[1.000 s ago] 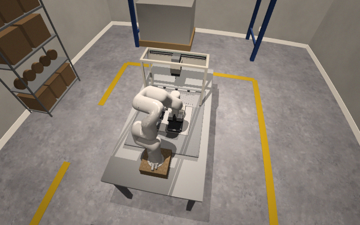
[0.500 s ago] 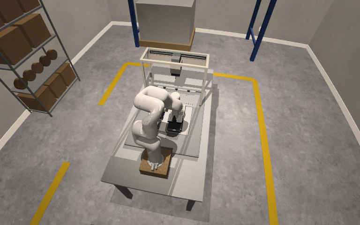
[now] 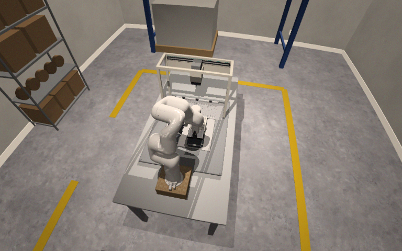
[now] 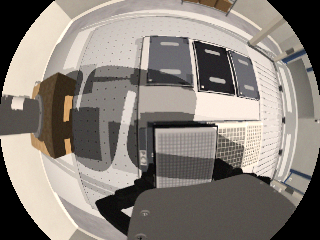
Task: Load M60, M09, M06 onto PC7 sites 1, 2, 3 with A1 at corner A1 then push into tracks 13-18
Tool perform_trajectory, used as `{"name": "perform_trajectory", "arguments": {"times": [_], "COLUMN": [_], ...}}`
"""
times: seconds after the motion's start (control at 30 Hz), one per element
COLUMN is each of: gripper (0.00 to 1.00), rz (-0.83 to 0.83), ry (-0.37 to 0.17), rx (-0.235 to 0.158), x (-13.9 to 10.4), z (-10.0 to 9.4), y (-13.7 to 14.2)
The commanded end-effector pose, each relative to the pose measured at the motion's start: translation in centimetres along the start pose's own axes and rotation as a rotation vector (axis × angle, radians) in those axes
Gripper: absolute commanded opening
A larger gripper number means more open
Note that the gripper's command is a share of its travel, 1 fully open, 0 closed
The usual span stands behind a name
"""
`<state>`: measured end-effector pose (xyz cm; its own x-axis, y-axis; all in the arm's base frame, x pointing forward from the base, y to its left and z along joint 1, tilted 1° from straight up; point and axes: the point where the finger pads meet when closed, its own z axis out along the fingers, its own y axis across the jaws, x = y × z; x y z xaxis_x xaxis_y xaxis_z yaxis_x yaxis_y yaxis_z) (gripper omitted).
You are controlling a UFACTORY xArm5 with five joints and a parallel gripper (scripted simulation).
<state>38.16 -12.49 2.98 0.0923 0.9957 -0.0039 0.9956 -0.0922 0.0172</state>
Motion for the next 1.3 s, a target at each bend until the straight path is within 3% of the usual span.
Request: {"name": "perform_trajectory", "arguments": {"times": [0.0,1.27], "gripper": [0.00,0.00], "rz": [0.000,0.000], "ry": [0.012,0.012], "rx": [-0.006,-0.006], "x": [0.0,0.0], "z": [0.7,5.8], "y": [0.1,0.1]}}
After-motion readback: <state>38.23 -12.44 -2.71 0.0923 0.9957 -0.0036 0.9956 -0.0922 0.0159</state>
